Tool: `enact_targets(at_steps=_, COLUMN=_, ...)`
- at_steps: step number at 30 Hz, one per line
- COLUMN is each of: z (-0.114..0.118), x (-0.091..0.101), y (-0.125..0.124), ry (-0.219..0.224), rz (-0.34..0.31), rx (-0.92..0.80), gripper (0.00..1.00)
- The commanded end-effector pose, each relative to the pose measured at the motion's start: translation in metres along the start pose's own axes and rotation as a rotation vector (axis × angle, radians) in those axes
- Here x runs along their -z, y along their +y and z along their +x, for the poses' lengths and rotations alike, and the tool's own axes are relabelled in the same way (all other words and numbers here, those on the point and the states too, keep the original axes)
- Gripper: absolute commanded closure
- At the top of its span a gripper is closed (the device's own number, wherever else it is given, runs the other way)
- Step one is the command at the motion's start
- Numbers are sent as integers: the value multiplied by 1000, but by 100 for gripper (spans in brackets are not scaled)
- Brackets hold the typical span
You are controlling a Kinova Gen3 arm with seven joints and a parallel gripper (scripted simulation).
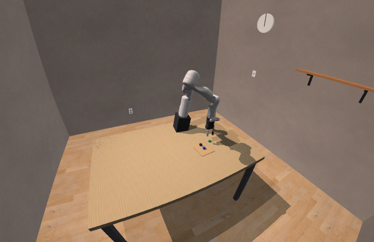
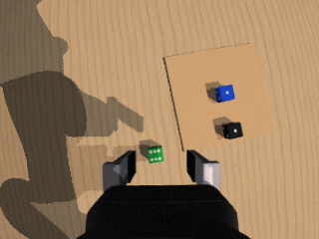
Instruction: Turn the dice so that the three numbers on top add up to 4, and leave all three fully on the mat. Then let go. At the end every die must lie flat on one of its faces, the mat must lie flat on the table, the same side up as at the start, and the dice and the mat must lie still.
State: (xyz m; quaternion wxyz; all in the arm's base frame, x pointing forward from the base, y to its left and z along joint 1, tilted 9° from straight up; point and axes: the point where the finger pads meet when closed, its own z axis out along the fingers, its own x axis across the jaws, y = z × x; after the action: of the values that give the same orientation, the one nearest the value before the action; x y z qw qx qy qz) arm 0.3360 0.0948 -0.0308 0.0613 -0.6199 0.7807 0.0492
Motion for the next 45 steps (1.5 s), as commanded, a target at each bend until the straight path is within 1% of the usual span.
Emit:
enact_targets(at_steps=1, z=-2, x=0, y=3, ry=-1, rz=-1, rx=37, gripper=0)
enact_targets(at_steps=12, z=-7, x=0, y=6, ry=-4, rz=1, rx=122, gripper=0)
enact_targets(at_steps=24, z=-7, x=0, y=7, ry=-4, rz=2, rx=139, gripper=0)
enact_targets(at_steps=25, z=-7, x=0, y=7, ry=-4, rz=2, rx=139, gripper=30)
enact_targets(at_steps=45, z=-7, x=0, y=7, ry=-4, rz=2, rx=139, gripper=30)
